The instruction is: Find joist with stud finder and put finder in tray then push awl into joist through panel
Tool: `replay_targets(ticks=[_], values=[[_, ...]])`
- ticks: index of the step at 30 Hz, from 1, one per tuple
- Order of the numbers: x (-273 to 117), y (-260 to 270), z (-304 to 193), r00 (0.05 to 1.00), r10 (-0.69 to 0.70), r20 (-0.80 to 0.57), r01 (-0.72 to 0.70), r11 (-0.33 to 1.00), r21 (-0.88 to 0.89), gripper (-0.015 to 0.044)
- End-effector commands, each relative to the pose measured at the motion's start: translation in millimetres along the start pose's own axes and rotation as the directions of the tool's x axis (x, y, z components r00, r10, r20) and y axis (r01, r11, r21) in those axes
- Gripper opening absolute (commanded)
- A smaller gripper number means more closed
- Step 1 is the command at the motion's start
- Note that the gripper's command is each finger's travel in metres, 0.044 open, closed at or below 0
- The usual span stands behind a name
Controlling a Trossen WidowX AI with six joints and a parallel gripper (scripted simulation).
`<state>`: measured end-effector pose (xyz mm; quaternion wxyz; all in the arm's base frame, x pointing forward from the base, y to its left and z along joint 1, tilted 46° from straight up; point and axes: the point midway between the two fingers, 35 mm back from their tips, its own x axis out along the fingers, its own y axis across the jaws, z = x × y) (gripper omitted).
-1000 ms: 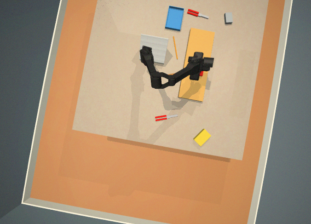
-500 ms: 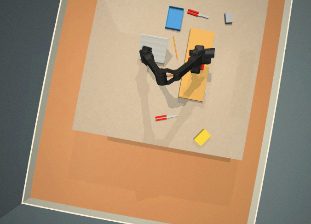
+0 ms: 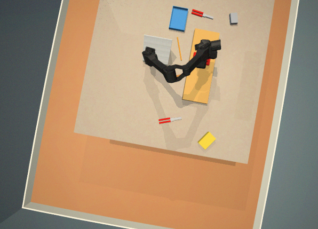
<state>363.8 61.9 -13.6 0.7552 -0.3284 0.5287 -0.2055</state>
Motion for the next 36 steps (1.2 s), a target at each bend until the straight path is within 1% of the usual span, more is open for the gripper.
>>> replay_targets(ticks=[1, 36], values=[[0, 13, 1, 1.0, 0.003, 0.001, -0.003, 1.0, -0.002, 0.0], [-2, 119, 1, 1.0, 0.01, 0.002, -0.01, 1.0, 0.002, 0.0]])
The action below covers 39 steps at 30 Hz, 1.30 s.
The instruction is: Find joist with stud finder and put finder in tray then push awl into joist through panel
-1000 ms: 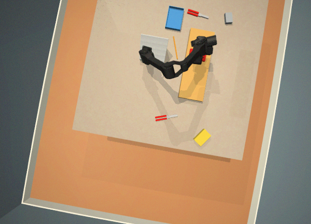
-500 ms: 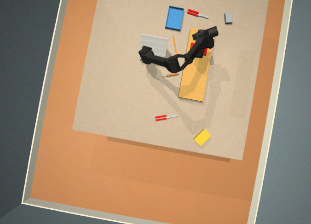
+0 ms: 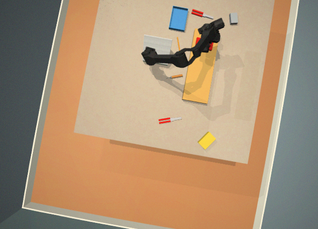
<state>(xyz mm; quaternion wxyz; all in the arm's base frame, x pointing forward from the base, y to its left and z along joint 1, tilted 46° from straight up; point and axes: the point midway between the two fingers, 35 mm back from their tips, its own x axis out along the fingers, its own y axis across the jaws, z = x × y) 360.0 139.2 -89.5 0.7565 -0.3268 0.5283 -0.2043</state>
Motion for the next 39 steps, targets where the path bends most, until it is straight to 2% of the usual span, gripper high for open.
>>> replay_targets(ticks=[1, 12, 24, 39], values=[[0, 14, 0, 1.0, 0.007, 0.0, -0.007, 1.0, 0.0, 0.0], [-1, 46, 0, 1.0, 0.009, 0.001, -0.009, 1.0, 0.002, 0.0], [-1, 45, 0, 1.0, 0.007, 0.001, -0.007, 1.0, 0.0, 0.0], [0, 3, 0, 1.0, 0.006, 0.0, -0.006, 1.0, 0.0, 0.0]])
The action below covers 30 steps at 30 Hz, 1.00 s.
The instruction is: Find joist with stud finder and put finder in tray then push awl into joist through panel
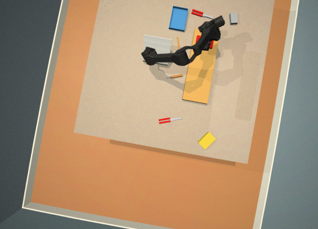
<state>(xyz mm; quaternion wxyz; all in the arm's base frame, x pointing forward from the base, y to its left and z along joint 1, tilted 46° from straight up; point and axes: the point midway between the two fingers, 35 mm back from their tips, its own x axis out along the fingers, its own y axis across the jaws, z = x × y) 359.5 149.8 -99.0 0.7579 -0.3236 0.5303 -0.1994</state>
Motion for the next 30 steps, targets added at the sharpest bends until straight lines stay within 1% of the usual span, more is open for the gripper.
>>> replay_targets(ticks=[1, 30], values=[[0, -14, 0, 1.0, -0.007, 0.0, 0.007, 1.0, 0.0, 0.0], [1, -102, 0, 1.0, -0.013, -0.002, 0.013, 1.0, -0.003, 0.0]])
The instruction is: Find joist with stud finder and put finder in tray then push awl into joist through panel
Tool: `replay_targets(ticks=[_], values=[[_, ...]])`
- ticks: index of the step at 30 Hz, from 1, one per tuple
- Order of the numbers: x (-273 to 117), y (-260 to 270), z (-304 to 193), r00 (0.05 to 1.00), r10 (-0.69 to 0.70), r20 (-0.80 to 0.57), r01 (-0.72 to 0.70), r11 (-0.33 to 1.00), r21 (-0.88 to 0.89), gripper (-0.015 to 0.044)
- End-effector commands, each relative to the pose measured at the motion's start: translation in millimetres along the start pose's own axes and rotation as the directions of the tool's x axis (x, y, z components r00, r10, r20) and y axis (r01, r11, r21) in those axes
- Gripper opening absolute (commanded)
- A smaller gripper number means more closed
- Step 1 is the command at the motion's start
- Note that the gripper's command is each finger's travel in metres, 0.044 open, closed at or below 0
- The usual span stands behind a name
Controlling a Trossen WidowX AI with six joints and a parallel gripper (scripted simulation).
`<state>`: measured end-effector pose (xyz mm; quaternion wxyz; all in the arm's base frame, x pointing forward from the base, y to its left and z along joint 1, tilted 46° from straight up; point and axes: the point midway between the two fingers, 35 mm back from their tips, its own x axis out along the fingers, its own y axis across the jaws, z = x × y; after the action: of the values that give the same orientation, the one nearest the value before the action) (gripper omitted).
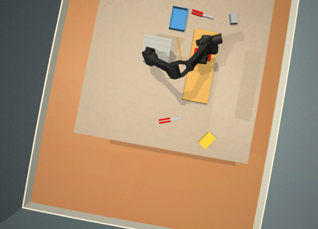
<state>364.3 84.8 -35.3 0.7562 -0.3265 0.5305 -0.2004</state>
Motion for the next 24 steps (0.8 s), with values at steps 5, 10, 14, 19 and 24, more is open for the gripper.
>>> replay_targets(ticks=[5, 10, 14, 19, 24], values=[[0, -26, -1, 1.0, -0.008, 0.0, 0.008, 1.0, 0.001, 0.0], [0, -41, -1, 1.0, -0.009, -0.001, 0.009, 1.0, 0.0, 0.0], [0, -53, -1, 1.0, -0.01, -0.001, 0.01, 1.0, 0.0, 0.0], [0, -69, -1, 1.0, -0.011, -0.001, 0.011, 1.0, -0.001, 0.0], [0, -84, -1, 1.0, -0.011, -0.001, 0.011, 1.0, -0.001, 0.0]])
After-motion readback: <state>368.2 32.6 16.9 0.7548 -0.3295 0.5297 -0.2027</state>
